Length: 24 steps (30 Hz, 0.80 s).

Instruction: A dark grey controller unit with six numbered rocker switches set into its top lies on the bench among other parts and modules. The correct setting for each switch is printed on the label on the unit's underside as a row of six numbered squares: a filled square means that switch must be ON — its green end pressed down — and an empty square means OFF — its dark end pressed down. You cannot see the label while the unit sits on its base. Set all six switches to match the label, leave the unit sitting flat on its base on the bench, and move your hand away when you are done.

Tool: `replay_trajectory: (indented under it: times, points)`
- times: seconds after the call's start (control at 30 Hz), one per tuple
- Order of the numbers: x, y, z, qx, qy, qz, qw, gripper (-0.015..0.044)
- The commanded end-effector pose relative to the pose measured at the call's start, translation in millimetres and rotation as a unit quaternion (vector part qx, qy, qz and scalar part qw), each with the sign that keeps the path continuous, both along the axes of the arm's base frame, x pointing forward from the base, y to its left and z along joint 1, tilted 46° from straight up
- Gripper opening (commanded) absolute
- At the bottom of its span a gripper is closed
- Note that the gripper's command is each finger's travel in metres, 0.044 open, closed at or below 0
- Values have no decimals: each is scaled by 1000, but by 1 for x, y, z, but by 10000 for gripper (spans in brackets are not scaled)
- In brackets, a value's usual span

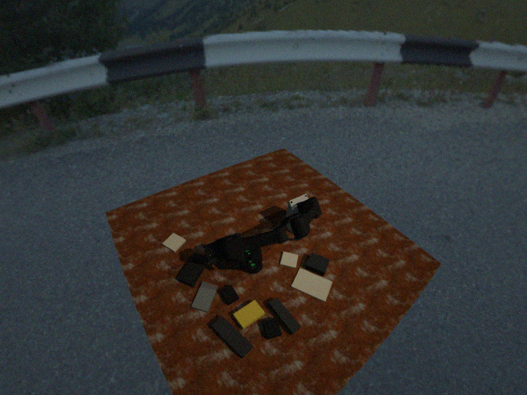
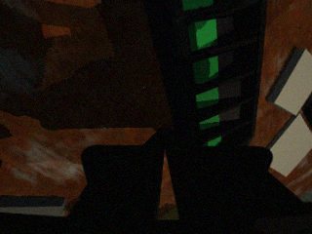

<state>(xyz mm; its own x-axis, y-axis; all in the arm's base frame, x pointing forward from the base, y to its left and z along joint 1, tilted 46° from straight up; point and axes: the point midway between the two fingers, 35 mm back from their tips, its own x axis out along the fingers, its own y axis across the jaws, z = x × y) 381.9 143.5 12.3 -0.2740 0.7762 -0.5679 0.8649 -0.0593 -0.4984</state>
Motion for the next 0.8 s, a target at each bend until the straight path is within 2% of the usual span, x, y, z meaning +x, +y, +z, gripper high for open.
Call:
replay_trajectory:
  times: [0.0, 0.77]
  points:
    - [-11, 5, -3, -3, 13, 7, 1000, 0]
    - [-24, 6, -2, -3, 13, 7, 1000, 0]
